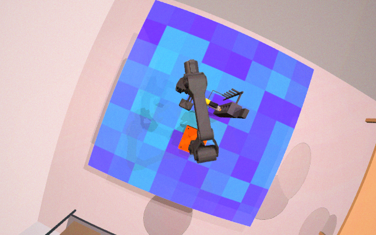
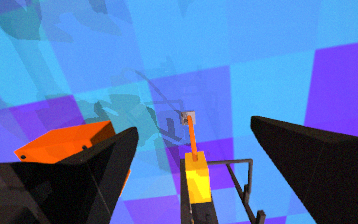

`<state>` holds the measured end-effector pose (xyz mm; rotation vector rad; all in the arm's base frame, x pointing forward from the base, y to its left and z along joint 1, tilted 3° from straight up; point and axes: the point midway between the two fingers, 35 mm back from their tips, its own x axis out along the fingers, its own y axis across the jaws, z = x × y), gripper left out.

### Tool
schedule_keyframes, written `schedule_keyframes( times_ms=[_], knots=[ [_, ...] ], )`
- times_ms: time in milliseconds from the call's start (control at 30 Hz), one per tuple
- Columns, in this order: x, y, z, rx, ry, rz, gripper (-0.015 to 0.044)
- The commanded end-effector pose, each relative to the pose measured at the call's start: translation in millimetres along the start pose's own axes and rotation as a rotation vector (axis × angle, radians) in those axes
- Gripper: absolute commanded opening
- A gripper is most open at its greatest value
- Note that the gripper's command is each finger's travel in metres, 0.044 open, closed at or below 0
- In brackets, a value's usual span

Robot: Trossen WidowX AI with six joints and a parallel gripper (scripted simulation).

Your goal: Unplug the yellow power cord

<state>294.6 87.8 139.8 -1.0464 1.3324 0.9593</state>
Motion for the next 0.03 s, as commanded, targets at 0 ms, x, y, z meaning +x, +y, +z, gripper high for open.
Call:
schedule_keyframes(
  times_ms=[0],
  knots=[
    [-0.1, 0.3, 0.2, 0.005, 0.0, 0.002, 0.044]
  ],
)
